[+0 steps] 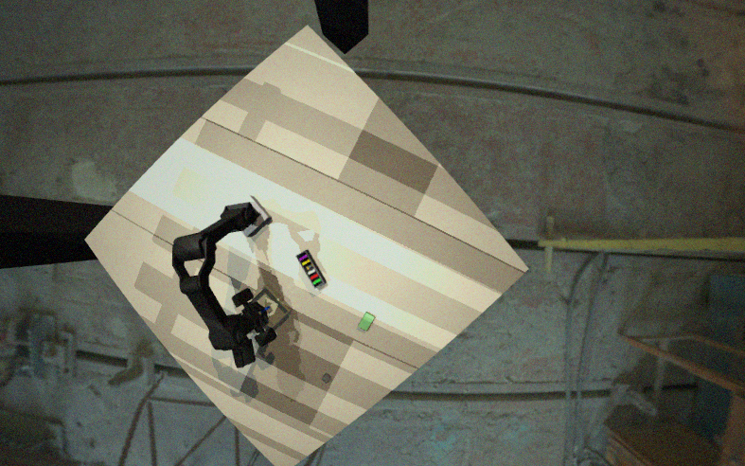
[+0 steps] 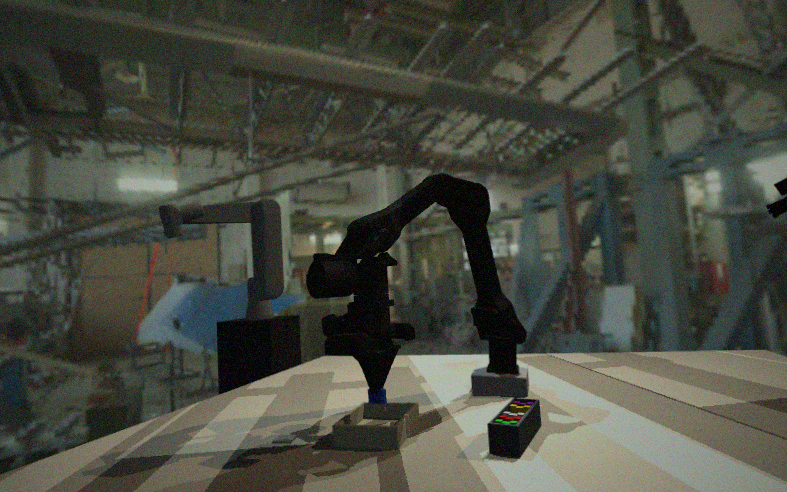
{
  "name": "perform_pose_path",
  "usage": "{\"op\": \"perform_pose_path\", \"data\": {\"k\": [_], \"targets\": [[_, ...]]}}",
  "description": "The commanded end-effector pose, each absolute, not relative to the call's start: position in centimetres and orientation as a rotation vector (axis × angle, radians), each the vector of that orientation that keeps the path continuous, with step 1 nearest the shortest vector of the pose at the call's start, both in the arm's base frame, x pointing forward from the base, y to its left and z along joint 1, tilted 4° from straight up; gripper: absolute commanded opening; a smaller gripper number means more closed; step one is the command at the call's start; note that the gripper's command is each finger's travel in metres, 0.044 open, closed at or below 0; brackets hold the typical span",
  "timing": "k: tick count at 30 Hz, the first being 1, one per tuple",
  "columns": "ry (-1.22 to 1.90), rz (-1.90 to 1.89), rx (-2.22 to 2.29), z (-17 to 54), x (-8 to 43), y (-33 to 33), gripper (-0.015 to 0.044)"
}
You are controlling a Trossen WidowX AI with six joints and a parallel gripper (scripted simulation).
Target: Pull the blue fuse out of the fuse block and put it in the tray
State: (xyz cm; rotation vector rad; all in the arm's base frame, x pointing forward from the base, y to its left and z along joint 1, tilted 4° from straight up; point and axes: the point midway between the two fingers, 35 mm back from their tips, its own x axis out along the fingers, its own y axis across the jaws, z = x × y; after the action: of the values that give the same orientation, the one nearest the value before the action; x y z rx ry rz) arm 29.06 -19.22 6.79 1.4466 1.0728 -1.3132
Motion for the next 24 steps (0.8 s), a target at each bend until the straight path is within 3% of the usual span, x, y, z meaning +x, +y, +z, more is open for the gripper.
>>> {"op": "perform_pose_path", "data": {"k": [1, 4, 17, 24], "targets": [[1.074, -1.310, 1.450, 6.1, 29.1, -19.1, 0.0000], [1.074, -1.310, 1.450, 5.9, 29.1, -19.1, 0.0000], [1.075, -1.313, 1.446, 6.5, 29.1, -19.2, 0.0330], [1.074, -1.310, 1.450, 9.9, 28.9, -19.3, 0.0330]]}}
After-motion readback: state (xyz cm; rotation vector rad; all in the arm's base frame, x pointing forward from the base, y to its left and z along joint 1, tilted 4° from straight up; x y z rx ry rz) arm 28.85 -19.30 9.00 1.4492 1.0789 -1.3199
